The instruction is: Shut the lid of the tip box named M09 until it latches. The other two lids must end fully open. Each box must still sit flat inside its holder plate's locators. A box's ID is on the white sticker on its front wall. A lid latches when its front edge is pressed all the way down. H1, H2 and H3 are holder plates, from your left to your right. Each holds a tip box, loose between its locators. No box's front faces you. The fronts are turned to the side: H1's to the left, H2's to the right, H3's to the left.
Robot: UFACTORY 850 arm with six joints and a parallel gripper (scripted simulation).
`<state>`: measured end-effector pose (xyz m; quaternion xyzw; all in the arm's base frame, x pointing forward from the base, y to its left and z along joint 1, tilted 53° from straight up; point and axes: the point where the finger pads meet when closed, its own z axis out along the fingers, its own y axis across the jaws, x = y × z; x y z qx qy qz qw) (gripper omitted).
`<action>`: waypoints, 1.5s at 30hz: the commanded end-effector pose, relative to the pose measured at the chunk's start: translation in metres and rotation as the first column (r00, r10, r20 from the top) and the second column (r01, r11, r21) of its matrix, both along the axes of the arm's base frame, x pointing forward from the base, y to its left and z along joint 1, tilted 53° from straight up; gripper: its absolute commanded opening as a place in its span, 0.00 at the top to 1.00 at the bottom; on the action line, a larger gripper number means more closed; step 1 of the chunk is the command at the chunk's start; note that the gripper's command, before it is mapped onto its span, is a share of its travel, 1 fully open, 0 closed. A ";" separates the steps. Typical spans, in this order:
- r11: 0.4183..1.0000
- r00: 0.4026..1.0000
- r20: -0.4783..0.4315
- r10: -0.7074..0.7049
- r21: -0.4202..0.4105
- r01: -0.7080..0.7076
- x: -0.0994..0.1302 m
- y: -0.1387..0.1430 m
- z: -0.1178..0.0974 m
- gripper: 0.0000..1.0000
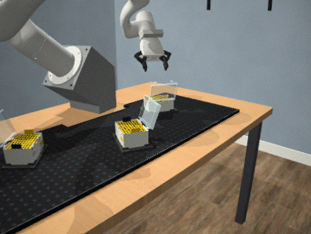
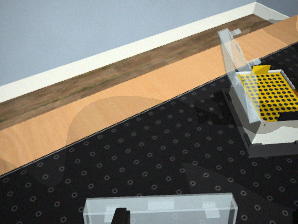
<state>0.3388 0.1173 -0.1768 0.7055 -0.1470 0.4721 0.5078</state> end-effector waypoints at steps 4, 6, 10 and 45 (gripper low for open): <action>0.992 0.977 0.171 -0.129 0.014 0.129 0.017 -0.016 0.023 0.00; 0.986 0.960 0.222 -0.168 0.022 0.168 0.022 -0.021 0.030 0.00; 0.978 0.940 0.273 -0.207 0.032 0.206 0.027 -0.027 0.037 0.00; 0.951 0.866 0.398 -0.302 0.068 0.301 0.081 -0.094 0.125 0.00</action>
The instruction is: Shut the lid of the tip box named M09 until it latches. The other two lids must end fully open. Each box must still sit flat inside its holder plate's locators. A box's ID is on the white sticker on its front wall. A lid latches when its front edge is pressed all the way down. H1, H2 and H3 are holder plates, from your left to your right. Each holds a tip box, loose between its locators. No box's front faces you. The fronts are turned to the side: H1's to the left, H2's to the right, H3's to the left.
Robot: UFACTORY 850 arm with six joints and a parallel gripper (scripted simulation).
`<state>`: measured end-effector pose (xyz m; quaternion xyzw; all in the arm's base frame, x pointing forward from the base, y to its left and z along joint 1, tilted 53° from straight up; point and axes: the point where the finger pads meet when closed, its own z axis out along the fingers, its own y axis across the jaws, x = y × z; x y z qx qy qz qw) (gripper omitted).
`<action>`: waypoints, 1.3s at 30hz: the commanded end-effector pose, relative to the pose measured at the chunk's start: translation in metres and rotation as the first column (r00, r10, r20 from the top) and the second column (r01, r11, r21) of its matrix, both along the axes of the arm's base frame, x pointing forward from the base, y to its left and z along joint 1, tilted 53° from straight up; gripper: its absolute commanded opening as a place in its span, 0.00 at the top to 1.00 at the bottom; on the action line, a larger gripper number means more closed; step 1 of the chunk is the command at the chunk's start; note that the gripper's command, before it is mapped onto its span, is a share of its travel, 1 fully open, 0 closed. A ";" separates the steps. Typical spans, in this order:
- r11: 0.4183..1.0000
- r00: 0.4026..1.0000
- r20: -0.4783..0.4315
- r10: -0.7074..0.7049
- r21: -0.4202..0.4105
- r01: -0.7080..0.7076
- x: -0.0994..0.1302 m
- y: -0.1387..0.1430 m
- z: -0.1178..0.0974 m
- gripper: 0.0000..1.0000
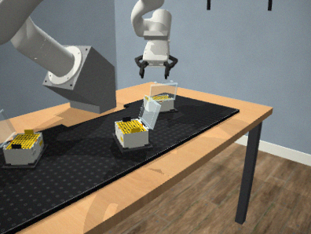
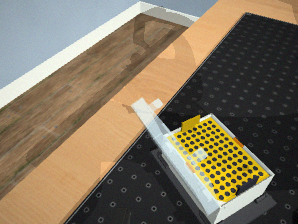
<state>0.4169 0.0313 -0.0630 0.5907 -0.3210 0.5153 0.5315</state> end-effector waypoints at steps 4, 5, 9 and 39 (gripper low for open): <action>0.991 0.974 0.181 -0.135 0.014 0.135 0.006 -0.020 0.027 0.00; 0.988 0.966 0.206 -0.155 0.018 0.155 0.006 -0.023 0.031 0.00; 0.984 0.955 0.238 -0.179 0.024 0.178 0.009 -0.035 0.047 0.00; 0.986 0.970 0.174 -0.166 0.025 0.165 0.020 -0.097 0.129 0.00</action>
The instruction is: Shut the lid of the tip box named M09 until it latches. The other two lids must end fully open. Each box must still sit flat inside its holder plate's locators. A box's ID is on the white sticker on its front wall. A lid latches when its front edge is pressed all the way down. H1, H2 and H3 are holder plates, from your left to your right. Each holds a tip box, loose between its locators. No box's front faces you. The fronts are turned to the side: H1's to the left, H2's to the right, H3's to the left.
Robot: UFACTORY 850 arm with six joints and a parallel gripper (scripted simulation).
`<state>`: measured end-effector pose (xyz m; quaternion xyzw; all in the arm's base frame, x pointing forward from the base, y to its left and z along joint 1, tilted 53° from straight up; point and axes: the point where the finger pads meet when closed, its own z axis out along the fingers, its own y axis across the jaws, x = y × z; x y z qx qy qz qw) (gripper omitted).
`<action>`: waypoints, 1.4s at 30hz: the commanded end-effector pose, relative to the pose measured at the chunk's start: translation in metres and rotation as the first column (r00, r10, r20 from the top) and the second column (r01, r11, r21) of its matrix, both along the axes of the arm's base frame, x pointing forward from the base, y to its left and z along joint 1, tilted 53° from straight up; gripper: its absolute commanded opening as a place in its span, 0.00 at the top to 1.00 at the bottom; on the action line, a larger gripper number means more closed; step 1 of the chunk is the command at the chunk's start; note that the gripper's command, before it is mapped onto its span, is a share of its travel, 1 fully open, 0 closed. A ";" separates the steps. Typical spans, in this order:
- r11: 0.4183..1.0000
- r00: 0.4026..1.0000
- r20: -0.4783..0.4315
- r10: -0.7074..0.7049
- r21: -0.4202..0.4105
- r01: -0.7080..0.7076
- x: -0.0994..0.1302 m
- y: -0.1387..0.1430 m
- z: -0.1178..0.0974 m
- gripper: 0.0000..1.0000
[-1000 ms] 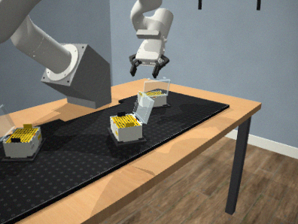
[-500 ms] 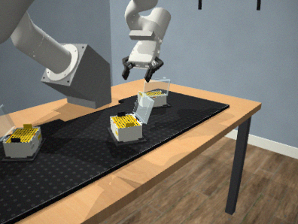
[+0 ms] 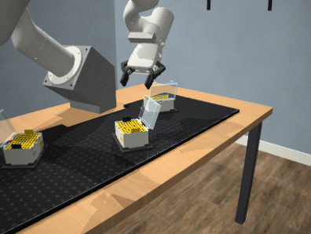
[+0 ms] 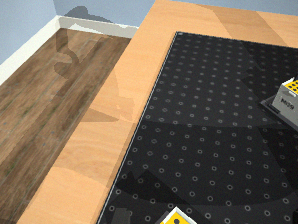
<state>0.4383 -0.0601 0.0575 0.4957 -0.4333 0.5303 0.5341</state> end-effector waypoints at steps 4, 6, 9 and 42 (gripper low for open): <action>0.998 0.982 -0.181 0.049 0.041 -0.043 -0.006 -0.017 0.023 0.00; 0.997 0.968 -0.243 0.067 0.056 -0.055 -0.009 -0.023 0.031 0.00; 0.996 0.959 -0.273 0.076 0.064 -0.061 -0.010 -0.026 0.035 0.00; 0.934 0.300 -0.885 0.356 0.343 -0.095 -0.040 -0.103 0.132 0.00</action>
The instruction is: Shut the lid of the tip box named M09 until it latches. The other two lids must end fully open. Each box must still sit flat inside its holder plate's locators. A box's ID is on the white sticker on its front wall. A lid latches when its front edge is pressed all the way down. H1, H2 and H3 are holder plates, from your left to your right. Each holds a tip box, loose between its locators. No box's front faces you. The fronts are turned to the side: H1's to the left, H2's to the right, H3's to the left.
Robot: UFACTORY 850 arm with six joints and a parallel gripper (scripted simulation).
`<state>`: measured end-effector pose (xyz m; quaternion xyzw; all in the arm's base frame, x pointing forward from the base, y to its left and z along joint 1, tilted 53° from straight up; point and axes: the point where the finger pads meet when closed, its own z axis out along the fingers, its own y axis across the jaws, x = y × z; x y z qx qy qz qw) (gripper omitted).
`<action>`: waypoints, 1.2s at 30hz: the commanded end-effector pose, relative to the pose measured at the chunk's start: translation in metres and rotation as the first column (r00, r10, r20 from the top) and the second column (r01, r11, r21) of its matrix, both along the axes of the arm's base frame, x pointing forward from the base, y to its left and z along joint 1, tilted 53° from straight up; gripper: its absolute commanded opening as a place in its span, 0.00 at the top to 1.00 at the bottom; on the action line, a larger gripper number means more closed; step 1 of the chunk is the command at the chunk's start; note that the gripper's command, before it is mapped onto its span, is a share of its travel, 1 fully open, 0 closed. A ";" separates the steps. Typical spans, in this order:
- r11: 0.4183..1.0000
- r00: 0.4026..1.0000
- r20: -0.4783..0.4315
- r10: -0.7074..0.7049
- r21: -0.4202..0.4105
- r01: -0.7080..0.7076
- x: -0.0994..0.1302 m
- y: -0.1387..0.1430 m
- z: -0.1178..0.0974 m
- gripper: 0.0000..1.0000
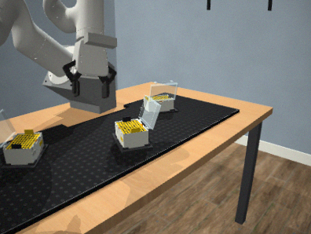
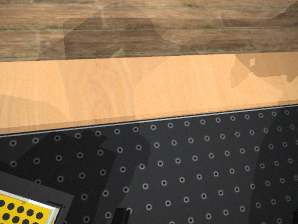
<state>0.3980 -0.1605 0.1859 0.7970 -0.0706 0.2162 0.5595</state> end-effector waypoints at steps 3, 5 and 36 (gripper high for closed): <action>0.998 0.979 -0.198 0.039 0.057 -0.028 0.000 -0.002 0.004 0.00; 0.997 0.964 -0.260 0.057 0.071 -0.039 0.000 -0.002 0.004 0.00; 0.954 0.543 -0.787 0.294 0.278 -0.113 0.000 -0.002 0.004 0.00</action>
